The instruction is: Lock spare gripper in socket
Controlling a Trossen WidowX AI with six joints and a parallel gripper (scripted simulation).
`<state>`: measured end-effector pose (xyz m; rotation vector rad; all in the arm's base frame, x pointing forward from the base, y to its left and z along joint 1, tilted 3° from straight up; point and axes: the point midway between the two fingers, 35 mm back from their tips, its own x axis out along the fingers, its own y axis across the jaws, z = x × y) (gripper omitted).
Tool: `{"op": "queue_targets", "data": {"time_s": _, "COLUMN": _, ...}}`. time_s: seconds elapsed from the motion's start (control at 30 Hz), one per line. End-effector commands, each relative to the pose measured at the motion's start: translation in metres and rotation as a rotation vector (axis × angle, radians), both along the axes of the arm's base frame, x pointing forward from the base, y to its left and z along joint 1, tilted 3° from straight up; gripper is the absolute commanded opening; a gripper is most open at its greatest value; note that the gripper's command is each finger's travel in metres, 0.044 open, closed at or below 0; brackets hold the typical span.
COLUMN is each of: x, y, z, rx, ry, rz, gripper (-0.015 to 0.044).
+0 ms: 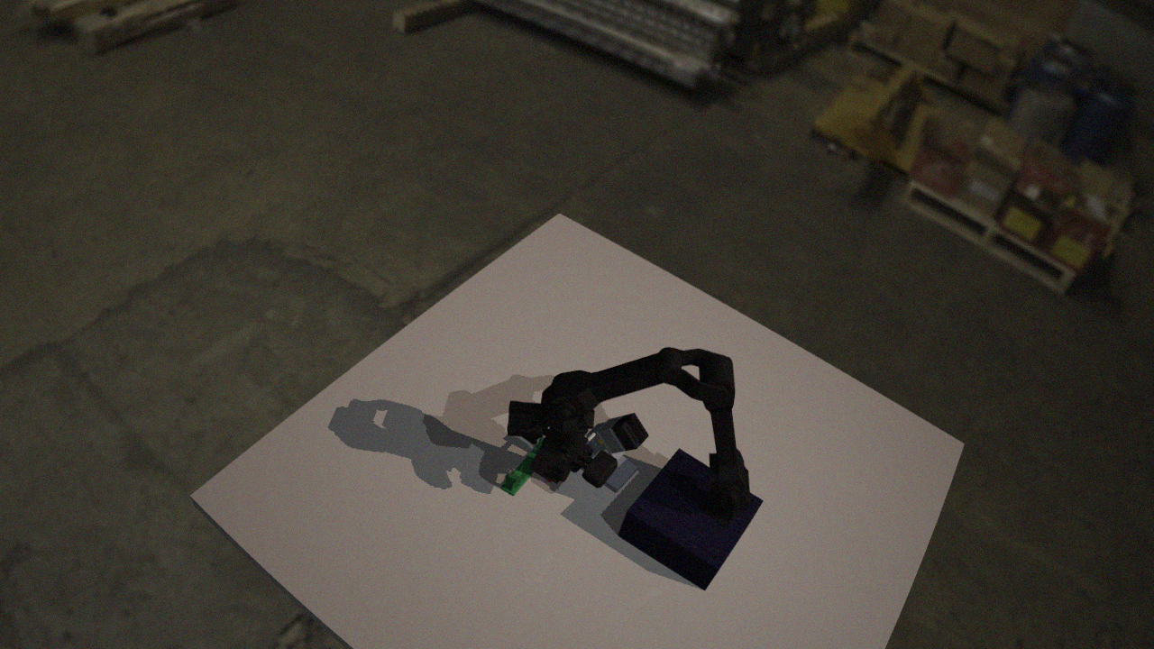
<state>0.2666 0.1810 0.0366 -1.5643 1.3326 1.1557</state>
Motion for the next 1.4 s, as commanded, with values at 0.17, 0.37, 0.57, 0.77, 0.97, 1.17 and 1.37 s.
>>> {"op": "queue_targets", "data": {"time_s": 0.17, "x": -0.002, "y": -0.002, "z": -0.043, "rx": 0.007, "ry": 0.009, "rz": -0.010, "gripper": 0.0000}}
{"op": "queue_targets", "data": {"time_s": 0.37, "x": -0.002, "y": -0.003, "z": -0.046, "rx": 0.008, "ry": 0.006, "rz": -0.011, "gripper": 0.0000}}
{"op": "queue_targets", "data": {"time_s": 0.57, "x": -0.002, "y": -0.007, "z": -0.045, "rx": 0.008, "ry": 0.005, "rz": -0.011, "gripper": 0.0000}}
{"op": "queue_targets", "data": {"time_s": 0.77, "x": -0.001, "y": -0.011, "z": -0.043, "rx": 0.008, "ry": 0.005, "rz": -0.011, "gripper": 0.0000}}
{"op": "queue_targets", "data": {"time_s": 0.97, "x": 0.001, "y": -0.014, "z": -0.041, "rx": 0.008, "ry": 0.011, "rz": -0.012, "gripper": 0.0000}}
{"op": "queue_targets", "data": {"time_s": 1.17, "x": 0.000, "y": -0.019, "z": -0.043, "rx": 0.007, "ry": 0.013, "rz": -0.012, "gripper": 0.0000}}
{"op": "queue_targets", "data": {"time_s": 1.37, "x": 0.002, "y": -0.023, "z": -0.042, "rx": 0.006, "ry": 0.020, "rz": -0.013, "gripper": 0.0000}}
